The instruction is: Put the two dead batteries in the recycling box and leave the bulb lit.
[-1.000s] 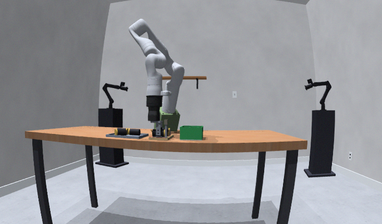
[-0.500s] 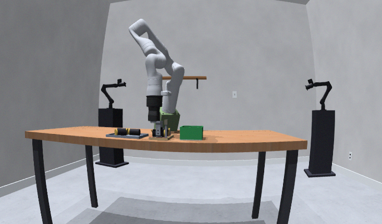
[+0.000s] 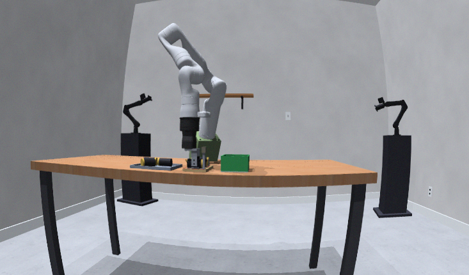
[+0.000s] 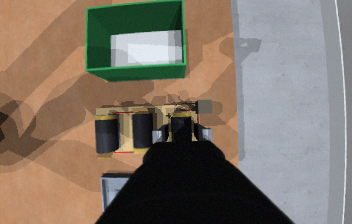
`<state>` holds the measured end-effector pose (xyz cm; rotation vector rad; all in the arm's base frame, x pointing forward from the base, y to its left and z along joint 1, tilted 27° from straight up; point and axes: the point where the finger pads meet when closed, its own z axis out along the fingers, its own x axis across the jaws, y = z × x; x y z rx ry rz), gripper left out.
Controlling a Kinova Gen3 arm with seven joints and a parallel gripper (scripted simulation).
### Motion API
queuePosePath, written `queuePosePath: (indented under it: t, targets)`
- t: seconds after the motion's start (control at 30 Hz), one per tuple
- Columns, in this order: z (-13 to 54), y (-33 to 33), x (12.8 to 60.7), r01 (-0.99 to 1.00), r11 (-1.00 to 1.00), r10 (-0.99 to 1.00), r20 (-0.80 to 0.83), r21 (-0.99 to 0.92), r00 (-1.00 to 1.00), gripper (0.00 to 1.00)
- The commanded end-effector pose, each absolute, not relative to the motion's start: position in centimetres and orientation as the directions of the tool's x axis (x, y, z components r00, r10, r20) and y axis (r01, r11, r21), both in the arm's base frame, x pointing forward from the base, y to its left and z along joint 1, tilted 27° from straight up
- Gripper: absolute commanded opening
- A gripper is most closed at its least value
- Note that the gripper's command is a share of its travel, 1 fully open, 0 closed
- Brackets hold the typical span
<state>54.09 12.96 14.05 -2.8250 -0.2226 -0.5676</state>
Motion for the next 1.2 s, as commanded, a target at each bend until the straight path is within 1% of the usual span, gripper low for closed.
queuePosePath:
  t: [0.0,0.17,0.6,1.17]
  targets:
    - [14.3,12.9,54.1,0.197,-0.957,0.099,0.399,-0.213,0.912,0.9]
    - [14.9,12.7,53.8,0.197,-0.957,0.099,0.399,-0.213,0.912,0.9]
    - [19.6,11.3,51.9,0.197,-0.957,0.099,0.399,-0.213,0.912,0.9]
    - [19.9,11.2,51.8,0.197,-0.957,0.099,0.399,-0.213,0.912,0.9]
